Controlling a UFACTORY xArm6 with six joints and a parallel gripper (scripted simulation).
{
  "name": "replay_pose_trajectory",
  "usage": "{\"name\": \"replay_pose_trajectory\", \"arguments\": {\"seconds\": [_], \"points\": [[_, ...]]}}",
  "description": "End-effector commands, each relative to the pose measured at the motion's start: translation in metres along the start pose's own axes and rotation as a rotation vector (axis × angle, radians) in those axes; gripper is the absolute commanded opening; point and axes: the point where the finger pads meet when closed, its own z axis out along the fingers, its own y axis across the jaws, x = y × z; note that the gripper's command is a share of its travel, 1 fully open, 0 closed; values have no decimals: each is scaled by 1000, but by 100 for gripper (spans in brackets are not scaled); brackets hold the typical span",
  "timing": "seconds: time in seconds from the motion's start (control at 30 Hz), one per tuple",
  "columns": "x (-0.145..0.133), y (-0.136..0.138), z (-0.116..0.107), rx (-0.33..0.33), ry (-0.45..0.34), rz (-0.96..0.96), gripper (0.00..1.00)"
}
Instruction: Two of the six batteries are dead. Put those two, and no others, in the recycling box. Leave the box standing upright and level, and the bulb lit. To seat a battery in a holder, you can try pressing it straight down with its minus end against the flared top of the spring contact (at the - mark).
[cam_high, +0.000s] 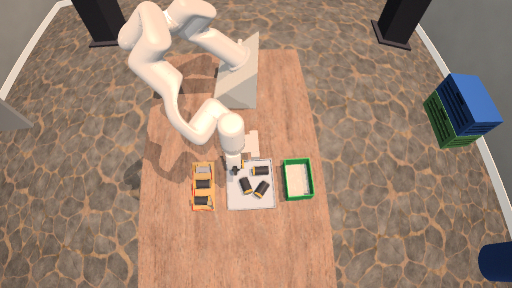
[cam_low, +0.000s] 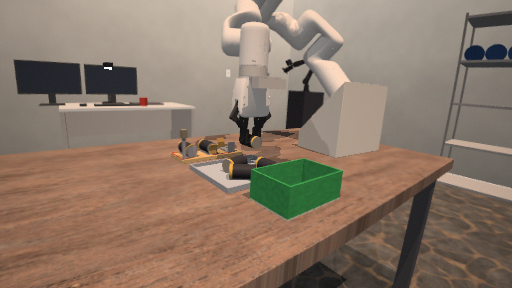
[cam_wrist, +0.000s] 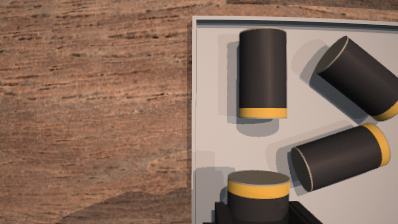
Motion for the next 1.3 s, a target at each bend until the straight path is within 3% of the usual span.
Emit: {"name": "replay_pose_trajectory", "arguments": {"seconds": [0.0,0.57,0.9,1.27], "points": [[0,2,-1,-3,1,1,28],[0,2,0,-3,1,1,28],[0,3,37,-3,1,1,28],[0,3,44,-3,1,1,28]]}}
